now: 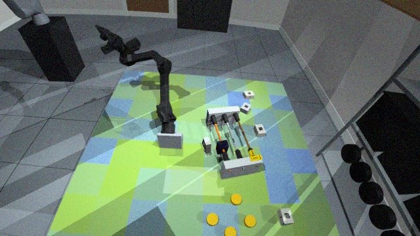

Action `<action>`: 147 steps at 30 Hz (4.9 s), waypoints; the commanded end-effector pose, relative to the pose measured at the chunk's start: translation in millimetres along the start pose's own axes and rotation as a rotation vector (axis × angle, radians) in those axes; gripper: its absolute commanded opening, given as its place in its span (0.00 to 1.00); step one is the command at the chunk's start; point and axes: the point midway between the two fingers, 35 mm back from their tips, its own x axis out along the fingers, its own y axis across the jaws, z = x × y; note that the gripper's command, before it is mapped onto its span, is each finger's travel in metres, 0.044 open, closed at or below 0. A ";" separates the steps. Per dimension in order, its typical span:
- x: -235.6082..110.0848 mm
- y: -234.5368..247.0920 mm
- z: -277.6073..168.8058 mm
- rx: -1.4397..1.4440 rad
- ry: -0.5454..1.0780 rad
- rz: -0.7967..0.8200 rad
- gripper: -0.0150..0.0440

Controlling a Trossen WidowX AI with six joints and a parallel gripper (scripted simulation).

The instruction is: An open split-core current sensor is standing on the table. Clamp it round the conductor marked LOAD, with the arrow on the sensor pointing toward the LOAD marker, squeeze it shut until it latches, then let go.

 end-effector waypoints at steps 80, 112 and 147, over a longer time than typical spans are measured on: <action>-382.4 -534.6 -239.4 -1.159 2.210 0.386 1.00; -372.0 -822.6 -97.5 -1.113 2.934 -1.009 1.00; -358.3 -832.5 -15.9 -0.678 2.950 -1.463 1.00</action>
